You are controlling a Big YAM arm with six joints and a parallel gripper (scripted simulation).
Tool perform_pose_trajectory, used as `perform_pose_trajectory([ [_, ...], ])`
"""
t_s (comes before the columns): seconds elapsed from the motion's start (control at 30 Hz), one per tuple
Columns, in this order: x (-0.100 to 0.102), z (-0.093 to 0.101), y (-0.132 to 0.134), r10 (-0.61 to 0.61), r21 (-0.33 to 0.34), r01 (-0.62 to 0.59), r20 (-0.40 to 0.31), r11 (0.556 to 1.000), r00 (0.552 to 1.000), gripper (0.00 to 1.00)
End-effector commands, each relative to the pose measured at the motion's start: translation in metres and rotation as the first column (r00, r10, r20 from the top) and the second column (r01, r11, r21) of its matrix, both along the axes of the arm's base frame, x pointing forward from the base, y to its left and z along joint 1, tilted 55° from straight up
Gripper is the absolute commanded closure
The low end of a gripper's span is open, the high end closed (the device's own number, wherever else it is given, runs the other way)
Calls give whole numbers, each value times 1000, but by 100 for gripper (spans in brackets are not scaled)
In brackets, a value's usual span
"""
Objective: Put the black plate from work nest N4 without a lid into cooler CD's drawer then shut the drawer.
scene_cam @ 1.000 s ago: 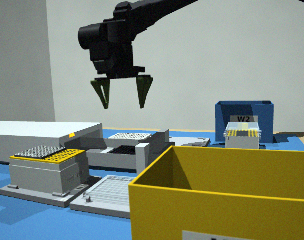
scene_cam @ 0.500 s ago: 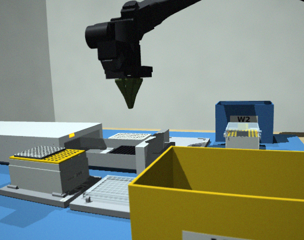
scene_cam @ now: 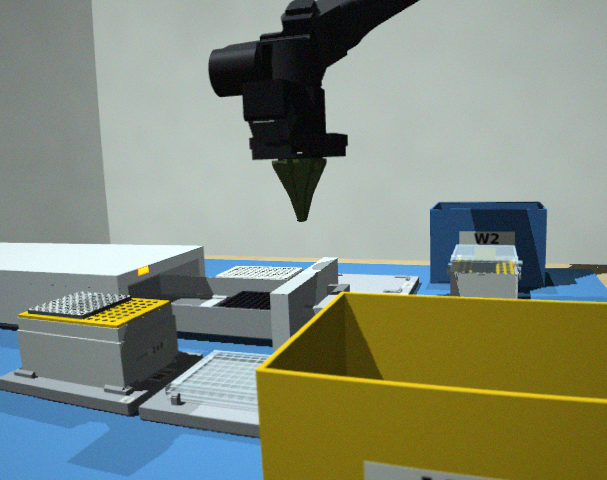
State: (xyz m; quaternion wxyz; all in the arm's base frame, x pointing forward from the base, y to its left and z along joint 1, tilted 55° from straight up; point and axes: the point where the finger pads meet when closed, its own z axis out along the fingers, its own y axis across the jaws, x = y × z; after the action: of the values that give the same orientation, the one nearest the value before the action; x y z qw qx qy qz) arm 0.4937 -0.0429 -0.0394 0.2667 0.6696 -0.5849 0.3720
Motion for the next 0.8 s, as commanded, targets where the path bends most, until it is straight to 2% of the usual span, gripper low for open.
perform_pose_trajectory([
  [0.0,-2,9,-9,-8,4,8,25,1000,1000,100],
  [0.4,-49,0,-21,-8,4,8,23,1000,1000,100],
  [0.47,-49,0,-21,-8,4,8,23,1000,1000,100],
  [0.5,-58,-12,-23,-8,-1,8,-5,1000,1000,100],
  [0.57,-60,-2,-24,-8,4,8,23,1000,1000,100],
  [0.67,-72,-5,-27,-8,4,8,22,1000,1000,100],
  [0.77,-71,-13,-27,-8,1,8,6,1000,1000,100],
])
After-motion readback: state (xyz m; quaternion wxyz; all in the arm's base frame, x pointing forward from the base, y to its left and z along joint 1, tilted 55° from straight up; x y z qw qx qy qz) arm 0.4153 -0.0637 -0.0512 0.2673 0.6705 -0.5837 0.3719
